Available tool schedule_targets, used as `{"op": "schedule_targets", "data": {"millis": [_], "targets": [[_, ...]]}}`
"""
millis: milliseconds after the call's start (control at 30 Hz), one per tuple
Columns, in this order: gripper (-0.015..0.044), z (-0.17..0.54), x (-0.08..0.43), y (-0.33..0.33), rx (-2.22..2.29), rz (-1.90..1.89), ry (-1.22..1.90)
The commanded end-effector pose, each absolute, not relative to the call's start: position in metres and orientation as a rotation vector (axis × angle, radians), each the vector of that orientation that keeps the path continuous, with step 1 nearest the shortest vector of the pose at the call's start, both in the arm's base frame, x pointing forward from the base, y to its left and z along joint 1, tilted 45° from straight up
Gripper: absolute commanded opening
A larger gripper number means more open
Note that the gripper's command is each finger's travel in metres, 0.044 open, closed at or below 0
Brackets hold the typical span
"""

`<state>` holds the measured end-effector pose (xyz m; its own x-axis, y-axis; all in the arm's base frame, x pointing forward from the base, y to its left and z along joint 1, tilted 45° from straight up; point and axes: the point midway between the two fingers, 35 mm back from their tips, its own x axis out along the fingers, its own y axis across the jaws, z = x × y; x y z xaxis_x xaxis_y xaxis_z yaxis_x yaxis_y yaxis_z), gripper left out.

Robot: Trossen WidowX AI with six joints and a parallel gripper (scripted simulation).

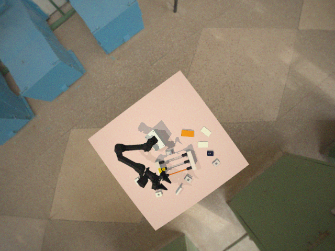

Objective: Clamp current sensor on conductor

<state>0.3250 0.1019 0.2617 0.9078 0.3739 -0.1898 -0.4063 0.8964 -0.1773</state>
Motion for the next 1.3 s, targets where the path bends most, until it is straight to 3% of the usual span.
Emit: {"op": "schedule_targets", "data": {"millis": [0,100,400,633,833,1000,1267], "targets": [[0.0440,0.300,0.324,0.037,-0.077,0.143,0.034],[0.0440,0.321,0.316,0.002,-0.005,0.009,-0.044],[0.0440,0.320,0.317,-0.001,0.005,-0.006,-0.038],[0.0440,0.223,0.325,-0.021,0.099,-0.272,0.378],[0.0440,0.151,0.291,-0.047,-0.027,-0.607,0.722],[0.0440,0.135,0.253,-0.068,-0.319,-0.865,0.889],[0.0440,0.135,0.249,-0.071,-0.367,-0.893,0.901]]}}
